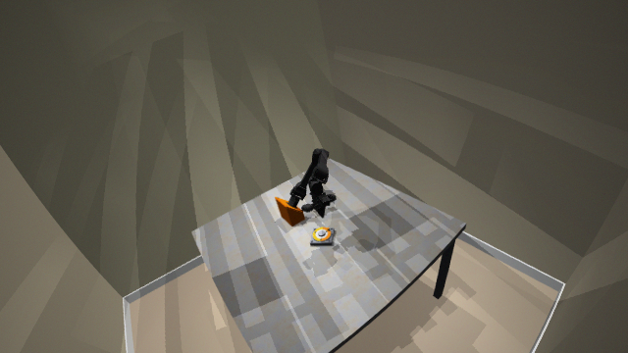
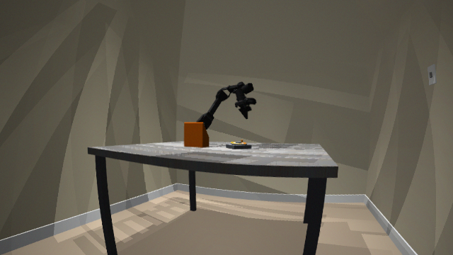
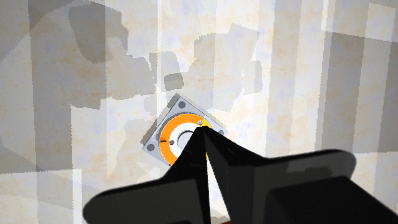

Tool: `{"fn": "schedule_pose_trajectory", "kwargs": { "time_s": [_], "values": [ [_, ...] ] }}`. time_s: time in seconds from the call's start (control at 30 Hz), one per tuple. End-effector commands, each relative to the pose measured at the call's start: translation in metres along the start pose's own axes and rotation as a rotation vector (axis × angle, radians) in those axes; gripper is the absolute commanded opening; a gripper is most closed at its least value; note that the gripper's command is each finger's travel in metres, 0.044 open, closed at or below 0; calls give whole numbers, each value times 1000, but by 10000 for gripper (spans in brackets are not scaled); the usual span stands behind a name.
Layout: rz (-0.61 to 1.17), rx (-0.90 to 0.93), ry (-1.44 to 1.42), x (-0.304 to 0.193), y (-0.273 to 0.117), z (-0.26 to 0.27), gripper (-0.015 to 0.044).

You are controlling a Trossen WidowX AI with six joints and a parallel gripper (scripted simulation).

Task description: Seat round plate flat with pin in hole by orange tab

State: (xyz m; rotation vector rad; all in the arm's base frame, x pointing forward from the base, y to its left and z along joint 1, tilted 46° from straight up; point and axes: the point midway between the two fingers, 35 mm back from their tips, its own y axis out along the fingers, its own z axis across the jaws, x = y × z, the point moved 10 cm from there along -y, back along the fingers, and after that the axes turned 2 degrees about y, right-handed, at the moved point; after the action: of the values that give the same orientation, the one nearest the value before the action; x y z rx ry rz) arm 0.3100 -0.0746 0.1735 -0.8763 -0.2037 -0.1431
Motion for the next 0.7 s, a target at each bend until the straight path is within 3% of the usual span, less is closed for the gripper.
{"fn": "schedule_pose_trajectory", "kwargs": {
  "time_s": [0.0,0.17,0.37,0.67],
  "values": [
    [220,95,14,-5,62,25,0],
    [310,130,15,-14,84,39,0],
    [309,130,15,-14,87,40,0],
    [309,132,15,-28,128,46,0]
  ]
}}
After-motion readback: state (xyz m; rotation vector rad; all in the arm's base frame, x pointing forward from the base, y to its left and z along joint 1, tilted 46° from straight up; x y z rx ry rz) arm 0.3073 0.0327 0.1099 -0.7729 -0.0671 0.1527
